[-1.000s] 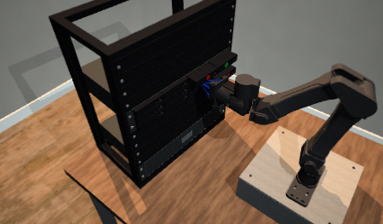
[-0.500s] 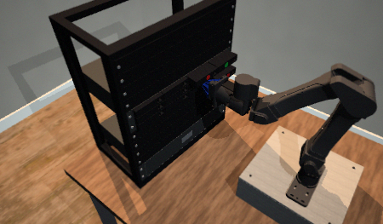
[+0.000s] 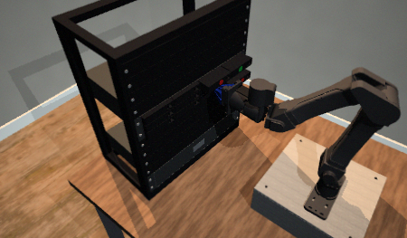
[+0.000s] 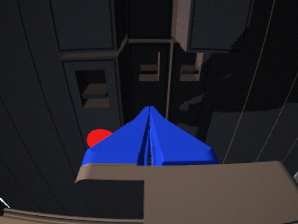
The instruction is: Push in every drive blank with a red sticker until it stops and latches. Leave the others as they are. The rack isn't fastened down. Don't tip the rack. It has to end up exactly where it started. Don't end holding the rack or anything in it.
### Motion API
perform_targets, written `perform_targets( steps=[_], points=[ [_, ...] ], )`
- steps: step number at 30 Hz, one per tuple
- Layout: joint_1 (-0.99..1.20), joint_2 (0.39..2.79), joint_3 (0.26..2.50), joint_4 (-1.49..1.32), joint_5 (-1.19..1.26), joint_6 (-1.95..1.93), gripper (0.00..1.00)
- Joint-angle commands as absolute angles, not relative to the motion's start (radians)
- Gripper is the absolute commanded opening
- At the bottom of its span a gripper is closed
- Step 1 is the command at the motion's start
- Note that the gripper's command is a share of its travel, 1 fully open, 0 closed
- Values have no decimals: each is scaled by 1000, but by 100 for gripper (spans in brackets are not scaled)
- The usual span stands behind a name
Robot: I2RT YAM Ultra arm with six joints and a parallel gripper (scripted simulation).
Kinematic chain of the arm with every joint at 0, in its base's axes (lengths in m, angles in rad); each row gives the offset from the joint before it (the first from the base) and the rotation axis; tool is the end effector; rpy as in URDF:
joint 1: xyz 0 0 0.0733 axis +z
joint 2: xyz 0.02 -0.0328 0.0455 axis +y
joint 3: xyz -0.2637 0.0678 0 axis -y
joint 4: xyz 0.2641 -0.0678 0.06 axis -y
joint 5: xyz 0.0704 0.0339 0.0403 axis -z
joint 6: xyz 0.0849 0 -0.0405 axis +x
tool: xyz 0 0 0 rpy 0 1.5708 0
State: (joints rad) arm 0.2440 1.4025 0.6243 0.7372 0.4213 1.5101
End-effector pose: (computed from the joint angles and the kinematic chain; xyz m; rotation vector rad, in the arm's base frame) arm 0.3514 0.0528 0.2298 1.2648 1.1441 1.0045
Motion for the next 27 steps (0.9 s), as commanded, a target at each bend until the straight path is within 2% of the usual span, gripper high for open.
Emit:
perform_targets(
  steps=[1,17,27],
  points=[
    [259,1429,683,738,371,1501,0],
    [262,1421,677,729,374,1502,0],
    [320,1241,528,691,442,1502,0]
  ],
)
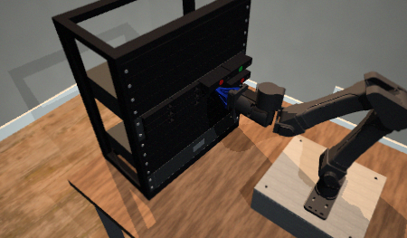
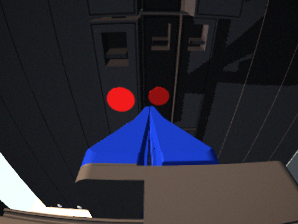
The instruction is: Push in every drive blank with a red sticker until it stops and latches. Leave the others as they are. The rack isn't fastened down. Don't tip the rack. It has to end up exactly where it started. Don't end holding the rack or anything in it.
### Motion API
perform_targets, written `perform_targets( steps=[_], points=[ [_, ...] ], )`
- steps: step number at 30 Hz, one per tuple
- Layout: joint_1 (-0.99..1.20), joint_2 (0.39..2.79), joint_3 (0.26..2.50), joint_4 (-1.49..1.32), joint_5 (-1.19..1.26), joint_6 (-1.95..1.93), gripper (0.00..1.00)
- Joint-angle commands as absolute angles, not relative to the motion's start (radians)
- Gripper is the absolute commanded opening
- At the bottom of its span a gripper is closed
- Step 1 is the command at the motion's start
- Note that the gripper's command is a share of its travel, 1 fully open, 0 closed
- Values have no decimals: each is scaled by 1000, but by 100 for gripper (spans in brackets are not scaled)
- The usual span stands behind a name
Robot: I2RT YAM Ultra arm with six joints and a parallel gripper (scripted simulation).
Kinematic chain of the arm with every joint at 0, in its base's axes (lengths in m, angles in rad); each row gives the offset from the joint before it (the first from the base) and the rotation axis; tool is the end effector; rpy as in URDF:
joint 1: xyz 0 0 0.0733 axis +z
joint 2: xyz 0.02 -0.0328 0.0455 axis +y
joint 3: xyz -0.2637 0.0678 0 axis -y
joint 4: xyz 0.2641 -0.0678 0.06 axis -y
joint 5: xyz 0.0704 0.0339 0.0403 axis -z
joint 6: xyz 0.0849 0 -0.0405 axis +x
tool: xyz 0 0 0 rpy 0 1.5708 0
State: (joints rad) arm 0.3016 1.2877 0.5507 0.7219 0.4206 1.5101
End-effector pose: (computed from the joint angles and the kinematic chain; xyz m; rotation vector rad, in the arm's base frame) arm 0.3252 0.0660 0.2365 1.2273 1.1648 1.0655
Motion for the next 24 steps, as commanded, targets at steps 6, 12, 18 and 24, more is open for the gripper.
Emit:
perform_targets(
  steps=[6,12,18,24],
  points=[
    [386,1101,447,636,507,1501,0],
    [459,970,391,564,579,1501,0],
    [483,933,400,533,604,1504,0],
    [453,892,405,489,586,1506,0]
  ],
)
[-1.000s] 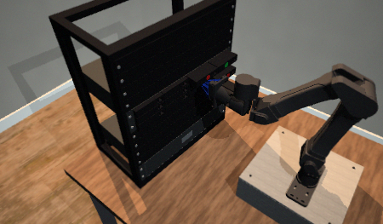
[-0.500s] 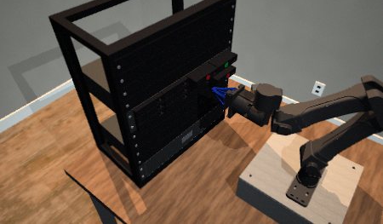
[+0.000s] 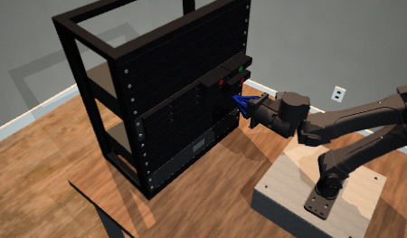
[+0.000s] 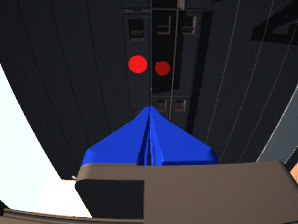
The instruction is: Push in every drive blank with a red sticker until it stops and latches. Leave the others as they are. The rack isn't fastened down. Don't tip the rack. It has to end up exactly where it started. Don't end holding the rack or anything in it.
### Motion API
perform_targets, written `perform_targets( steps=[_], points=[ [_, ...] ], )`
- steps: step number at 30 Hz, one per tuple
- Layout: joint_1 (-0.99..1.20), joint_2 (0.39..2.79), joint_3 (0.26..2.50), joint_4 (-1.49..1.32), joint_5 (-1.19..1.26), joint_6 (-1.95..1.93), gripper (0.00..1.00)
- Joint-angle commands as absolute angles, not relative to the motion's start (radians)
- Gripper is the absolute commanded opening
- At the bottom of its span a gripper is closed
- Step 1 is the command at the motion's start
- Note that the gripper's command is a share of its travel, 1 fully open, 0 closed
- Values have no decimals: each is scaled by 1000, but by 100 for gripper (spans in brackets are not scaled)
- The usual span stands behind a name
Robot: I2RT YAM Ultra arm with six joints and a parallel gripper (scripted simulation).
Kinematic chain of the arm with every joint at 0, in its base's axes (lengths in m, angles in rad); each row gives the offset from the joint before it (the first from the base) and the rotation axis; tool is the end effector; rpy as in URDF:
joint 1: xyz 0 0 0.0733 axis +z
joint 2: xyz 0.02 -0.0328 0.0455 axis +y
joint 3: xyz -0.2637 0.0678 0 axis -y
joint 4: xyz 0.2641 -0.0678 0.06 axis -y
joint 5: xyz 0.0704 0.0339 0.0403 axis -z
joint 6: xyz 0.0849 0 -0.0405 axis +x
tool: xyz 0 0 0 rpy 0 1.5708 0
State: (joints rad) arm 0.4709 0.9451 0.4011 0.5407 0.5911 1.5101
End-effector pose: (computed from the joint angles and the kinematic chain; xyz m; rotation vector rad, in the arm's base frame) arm 0.2558 0.0784 0.2465 1.2225 1.1540 1.0724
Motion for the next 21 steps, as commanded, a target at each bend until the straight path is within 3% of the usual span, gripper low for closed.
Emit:
perform_targets(
  steps=[1,7,21],
  points=[
    [446,873,411,472,579,1504,0],
    [426,827,429,419,559,1506,0],
    [295,1103,522,586,428,1503,0]
  ],
)
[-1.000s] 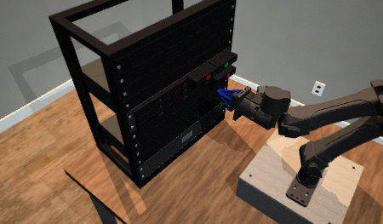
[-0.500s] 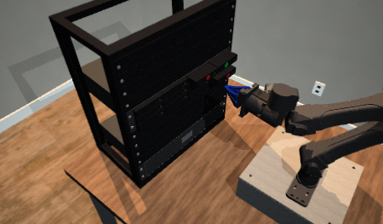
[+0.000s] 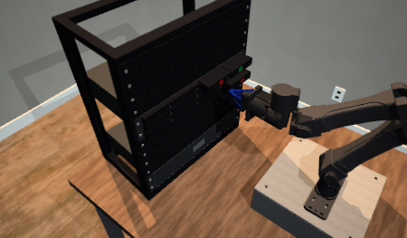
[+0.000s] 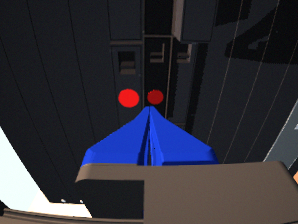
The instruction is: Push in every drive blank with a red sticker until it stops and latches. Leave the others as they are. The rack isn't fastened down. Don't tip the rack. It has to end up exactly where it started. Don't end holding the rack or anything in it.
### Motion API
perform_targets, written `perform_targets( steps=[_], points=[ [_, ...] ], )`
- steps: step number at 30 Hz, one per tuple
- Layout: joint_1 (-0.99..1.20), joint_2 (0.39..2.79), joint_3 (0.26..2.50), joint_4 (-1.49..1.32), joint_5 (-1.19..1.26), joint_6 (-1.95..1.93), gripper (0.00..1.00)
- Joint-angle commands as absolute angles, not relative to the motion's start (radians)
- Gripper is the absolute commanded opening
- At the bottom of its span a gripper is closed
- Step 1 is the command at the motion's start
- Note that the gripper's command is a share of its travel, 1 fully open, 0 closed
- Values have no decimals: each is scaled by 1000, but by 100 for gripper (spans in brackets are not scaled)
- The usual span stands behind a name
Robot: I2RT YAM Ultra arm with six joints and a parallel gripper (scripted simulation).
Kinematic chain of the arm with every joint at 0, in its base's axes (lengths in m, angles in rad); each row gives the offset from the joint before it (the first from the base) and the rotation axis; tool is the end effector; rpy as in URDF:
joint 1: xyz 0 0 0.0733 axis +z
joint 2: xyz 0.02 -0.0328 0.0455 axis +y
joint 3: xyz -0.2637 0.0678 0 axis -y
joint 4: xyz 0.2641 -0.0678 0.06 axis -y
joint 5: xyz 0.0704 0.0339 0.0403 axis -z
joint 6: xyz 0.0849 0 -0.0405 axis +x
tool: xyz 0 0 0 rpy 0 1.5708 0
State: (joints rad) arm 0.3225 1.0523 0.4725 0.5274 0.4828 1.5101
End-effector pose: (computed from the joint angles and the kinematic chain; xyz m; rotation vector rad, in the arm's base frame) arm 0.2858 0.0551 0.2455 1.2586 1.1666 1.0076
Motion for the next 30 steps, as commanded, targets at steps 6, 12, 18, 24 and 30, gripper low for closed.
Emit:
perform_targets(
  steps=[6,12,18,24,30],
  points=[
    [272,1165,554,619,404,1502,0],
    [274,1155,557,622,402,1502,0],
    [274,1157,558,609,402,1502,0],
    [277,1153,561,594,402,1502,0],
    [297,1129,600,550,420,1502,0]
  ],
)
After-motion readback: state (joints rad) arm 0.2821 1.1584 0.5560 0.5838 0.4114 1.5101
